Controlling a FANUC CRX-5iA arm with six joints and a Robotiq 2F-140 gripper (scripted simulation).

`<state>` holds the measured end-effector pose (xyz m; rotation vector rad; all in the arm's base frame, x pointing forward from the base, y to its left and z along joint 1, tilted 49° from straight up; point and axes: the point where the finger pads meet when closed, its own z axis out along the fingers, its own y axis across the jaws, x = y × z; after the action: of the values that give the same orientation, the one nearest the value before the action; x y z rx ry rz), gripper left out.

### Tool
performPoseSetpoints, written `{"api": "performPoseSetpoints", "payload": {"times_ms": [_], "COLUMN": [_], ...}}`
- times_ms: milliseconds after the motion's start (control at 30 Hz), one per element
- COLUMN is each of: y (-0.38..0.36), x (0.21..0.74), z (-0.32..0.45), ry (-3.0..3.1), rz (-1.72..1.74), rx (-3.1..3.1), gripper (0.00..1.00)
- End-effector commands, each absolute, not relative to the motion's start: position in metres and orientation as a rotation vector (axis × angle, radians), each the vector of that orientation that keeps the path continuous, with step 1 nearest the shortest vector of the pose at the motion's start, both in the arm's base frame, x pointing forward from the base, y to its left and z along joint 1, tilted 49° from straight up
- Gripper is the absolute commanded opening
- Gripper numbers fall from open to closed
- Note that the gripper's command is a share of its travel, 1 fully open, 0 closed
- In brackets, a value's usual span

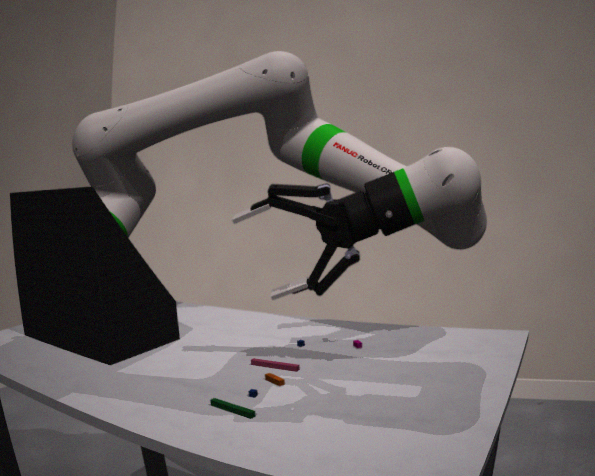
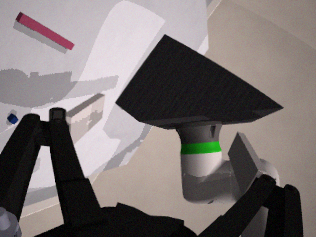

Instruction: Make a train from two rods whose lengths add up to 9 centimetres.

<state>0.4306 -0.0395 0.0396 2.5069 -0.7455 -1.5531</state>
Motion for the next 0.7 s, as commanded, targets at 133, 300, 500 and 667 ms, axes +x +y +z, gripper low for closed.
{"api": "performPoseSetpoints", "payload": {"times_ms": [133, 300, 500, 667], "y": [-0.037, -0.037, -0.036, -0.036], "x": [0.431, 0.431, 0.432, 0.432], "z": [0.017, 0.003, -0.01, -0.025], "ry": [-0.549, -0.411, -0.263, -0.094], "rz": [-1.354, -1.217, -1.064, -0.882], "rx": [2.822, 2.994, 3.15, 3.302], "gripper": [1.0, 1.0, 1.0, 1.0]}}
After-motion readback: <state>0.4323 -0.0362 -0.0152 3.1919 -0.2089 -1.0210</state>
